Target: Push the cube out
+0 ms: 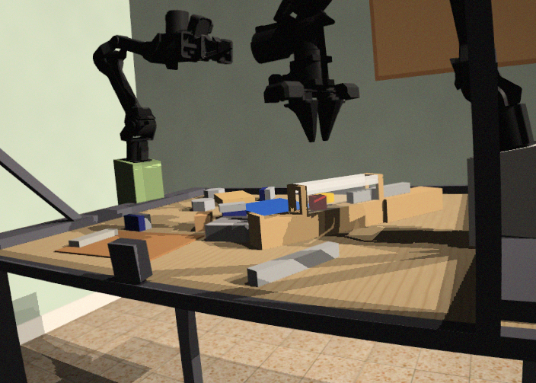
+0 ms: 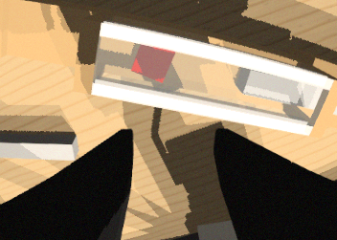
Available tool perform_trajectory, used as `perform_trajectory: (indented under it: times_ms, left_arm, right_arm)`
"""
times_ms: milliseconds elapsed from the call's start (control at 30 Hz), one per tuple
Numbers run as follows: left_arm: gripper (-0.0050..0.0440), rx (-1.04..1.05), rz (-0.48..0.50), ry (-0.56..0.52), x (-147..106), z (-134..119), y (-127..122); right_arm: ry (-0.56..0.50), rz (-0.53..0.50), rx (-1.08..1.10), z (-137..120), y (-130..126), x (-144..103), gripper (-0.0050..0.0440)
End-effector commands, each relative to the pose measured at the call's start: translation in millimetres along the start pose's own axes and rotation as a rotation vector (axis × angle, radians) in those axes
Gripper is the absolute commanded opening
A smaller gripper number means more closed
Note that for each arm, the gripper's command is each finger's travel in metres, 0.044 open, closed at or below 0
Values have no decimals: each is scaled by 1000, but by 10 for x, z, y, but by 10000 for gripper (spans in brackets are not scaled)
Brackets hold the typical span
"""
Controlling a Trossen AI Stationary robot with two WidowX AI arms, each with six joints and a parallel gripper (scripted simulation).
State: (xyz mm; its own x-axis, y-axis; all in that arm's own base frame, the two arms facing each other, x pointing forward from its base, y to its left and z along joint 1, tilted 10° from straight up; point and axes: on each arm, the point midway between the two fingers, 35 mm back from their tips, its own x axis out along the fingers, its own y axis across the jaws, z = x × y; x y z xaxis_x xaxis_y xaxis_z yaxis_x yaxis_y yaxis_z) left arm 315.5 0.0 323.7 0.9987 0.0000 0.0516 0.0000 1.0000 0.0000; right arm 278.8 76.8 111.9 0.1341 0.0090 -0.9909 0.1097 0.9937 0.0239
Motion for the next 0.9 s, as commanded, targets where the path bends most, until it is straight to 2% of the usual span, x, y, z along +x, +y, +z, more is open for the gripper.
perform_trajectory:
  times_ms: [0,333,400,433,667,867]
  left_arm:
    - [0,3,-2,-21,-15,80,-3]
    - [0,3,-2,-21,-15,80,-3]
    - [0,3,-2,-21,-15,80,-3]
    - [0,3,-2,-21,-15,80,-3]
    - [0,3,-2,-21,-15,80,-3]
    - [0,3,-2,-21,-15,80,-3]
  right_arm:
    - [-22,0,119,20,162,-123,150]
    - [-21,0,304,-53,389,-205,150]
    - [4,-22,353,-106,425,4,150]
    - [-21,3,378,-63,486,-31,150]
    - [-15,-6,549,-156,668,188,150]
    - [-18,-4,645,-203,781,282,150]
